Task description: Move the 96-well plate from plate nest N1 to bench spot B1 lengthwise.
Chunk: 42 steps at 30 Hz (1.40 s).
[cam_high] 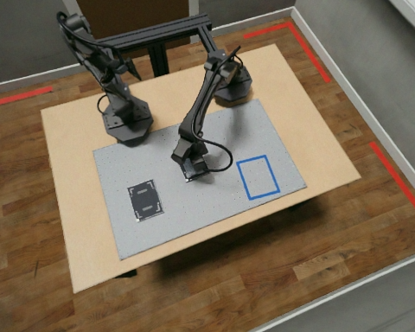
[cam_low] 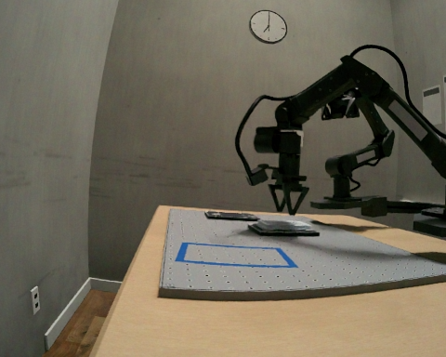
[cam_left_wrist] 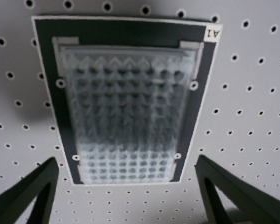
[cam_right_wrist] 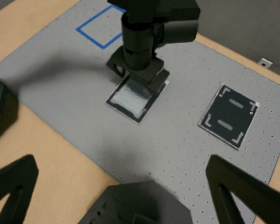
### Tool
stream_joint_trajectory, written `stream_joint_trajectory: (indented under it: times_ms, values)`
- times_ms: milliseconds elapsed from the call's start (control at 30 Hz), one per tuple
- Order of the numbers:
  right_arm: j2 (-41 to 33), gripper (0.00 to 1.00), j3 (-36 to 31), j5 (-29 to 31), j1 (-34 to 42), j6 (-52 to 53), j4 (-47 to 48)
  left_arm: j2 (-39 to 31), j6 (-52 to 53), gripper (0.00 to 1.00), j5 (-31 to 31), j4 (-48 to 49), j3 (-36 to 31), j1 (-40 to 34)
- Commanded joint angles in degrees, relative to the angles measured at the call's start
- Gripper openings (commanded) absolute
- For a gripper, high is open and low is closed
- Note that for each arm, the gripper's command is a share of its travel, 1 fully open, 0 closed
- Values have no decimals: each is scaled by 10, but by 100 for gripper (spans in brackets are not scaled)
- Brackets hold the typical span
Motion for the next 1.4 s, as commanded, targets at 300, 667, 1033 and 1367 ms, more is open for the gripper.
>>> stream_joint_trajectory:
  times_ms: [300,667,1033,1367]
  values:
    - [2,100,13,-7,-4,-4,-11,5,-1,100,2,39,-19,8]
    - [2,100,13,-7,-4,-4,-11,24,3,100,3,67,-34,11]
    - [2,100,13,-7,-4,-4,-11,13,0,89,2,72,-39,7]
    - [2,100,13,-7,-4,-4,-11,10,-1,60,2,65,-36,6]
